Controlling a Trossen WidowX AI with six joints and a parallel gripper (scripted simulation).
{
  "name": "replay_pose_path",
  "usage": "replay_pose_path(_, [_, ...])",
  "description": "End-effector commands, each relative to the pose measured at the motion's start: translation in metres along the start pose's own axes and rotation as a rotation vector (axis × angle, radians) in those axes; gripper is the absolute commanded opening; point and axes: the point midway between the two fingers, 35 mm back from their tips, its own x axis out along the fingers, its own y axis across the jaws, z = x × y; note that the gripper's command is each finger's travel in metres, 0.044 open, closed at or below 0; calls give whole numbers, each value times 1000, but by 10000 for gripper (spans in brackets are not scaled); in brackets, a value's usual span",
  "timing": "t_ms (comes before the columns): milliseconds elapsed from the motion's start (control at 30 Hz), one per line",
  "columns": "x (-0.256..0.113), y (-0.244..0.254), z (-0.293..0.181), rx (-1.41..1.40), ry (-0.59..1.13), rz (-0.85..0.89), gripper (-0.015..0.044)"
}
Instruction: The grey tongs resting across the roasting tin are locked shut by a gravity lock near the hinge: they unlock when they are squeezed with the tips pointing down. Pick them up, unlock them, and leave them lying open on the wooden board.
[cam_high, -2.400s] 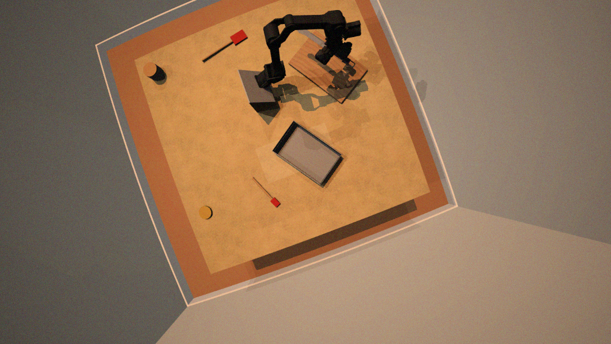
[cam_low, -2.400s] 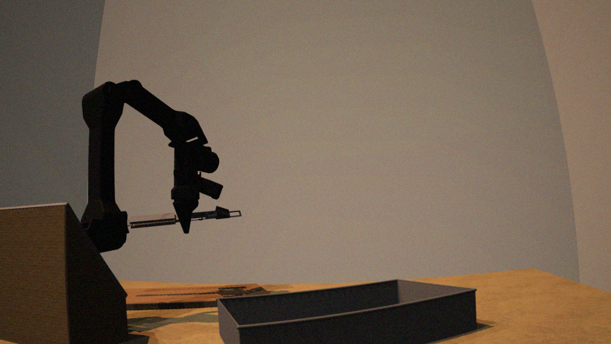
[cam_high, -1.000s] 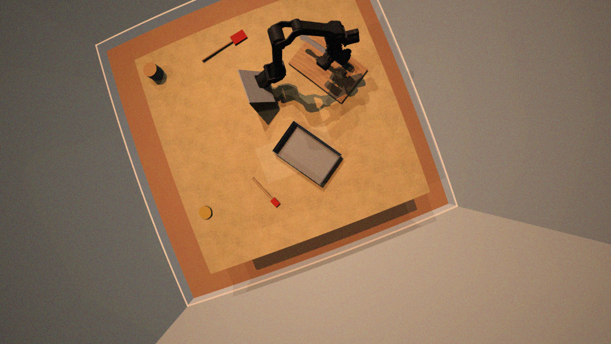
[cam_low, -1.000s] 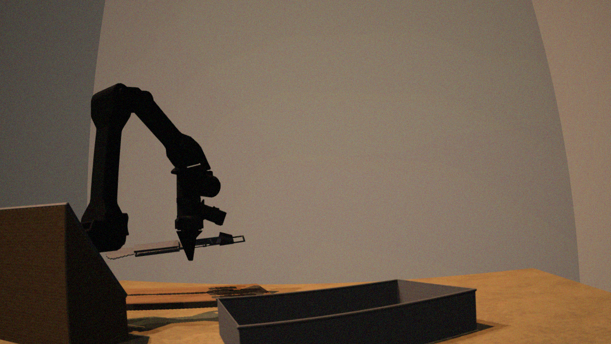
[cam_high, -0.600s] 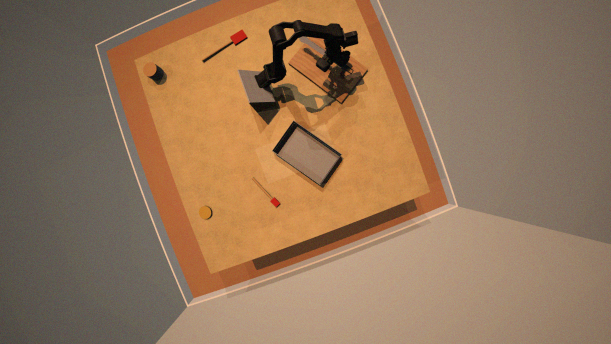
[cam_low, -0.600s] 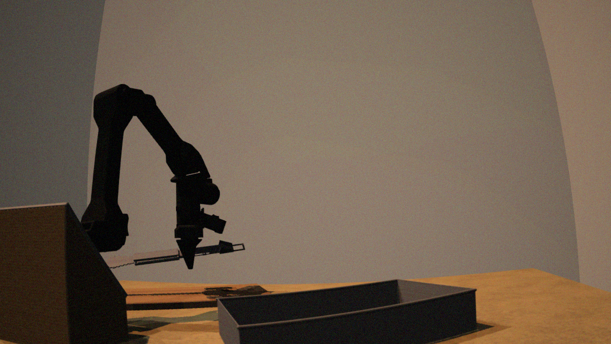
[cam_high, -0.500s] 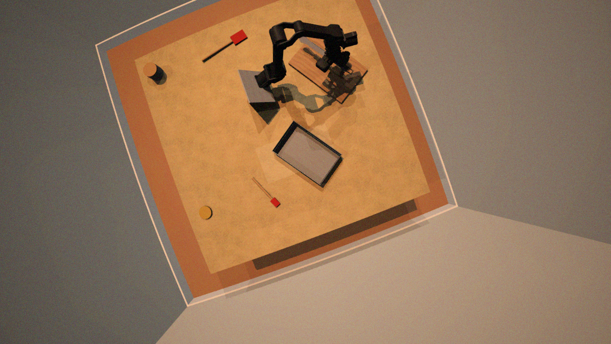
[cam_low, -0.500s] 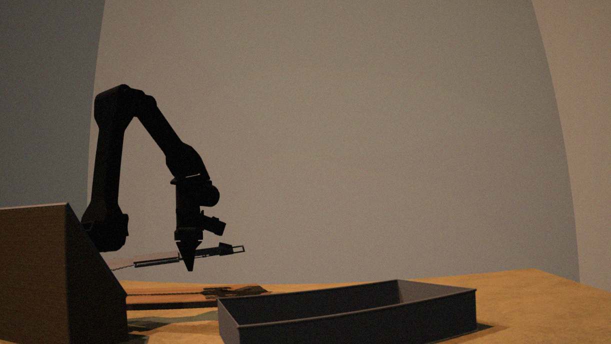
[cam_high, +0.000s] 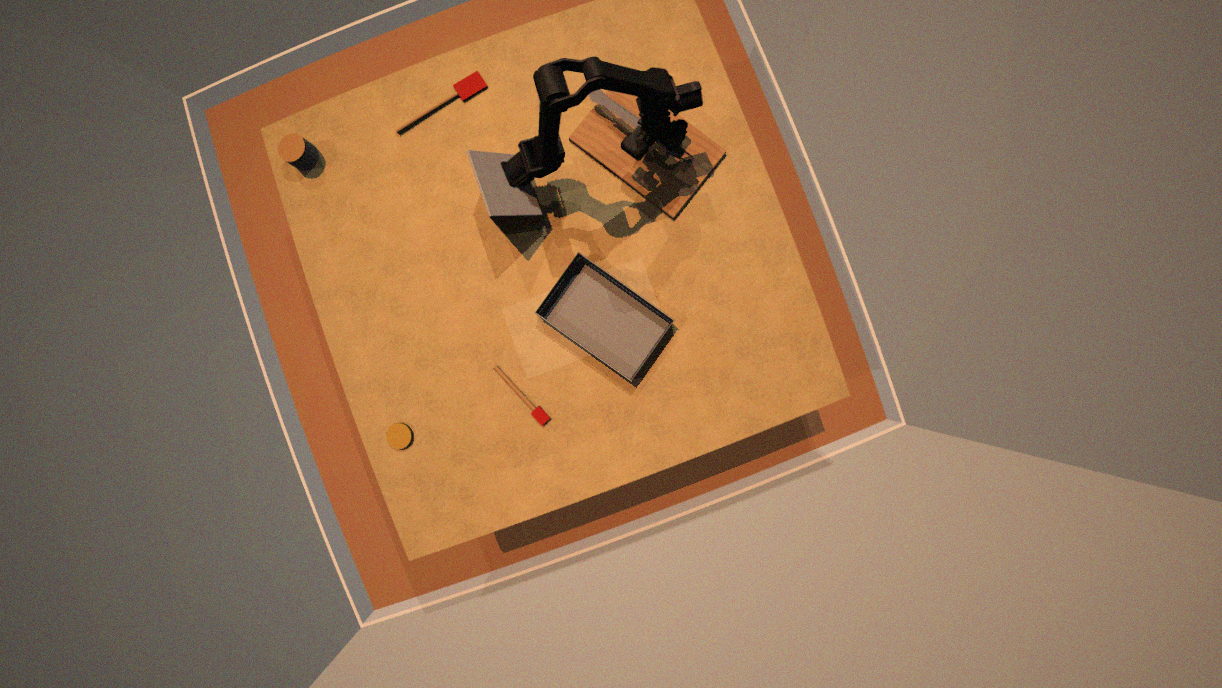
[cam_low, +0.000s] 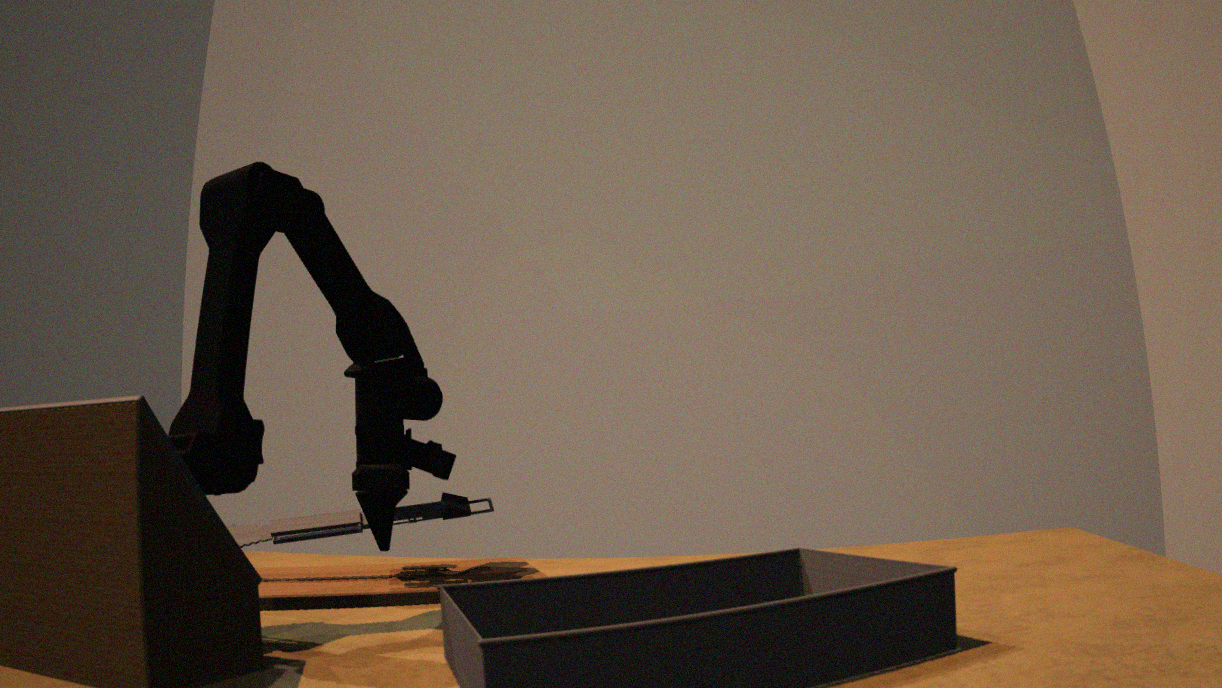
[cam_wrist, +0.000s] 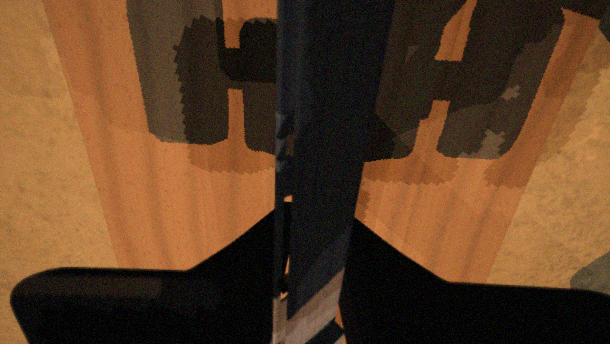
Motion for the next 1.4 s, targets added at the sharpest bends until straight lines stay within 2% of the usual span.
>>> replay_pose_path(0, [2, -1, 0, 5, -1, -4, -150])
replay_pose_path(733, [0, 0, 0, 0, 0, 0, 427])
replay_pose_path(967, [-7, 2, 13, -1, 2, -16, 440])
replay_pose_path(1367, [-68, 7, 104, -20, 25, -55, 440])
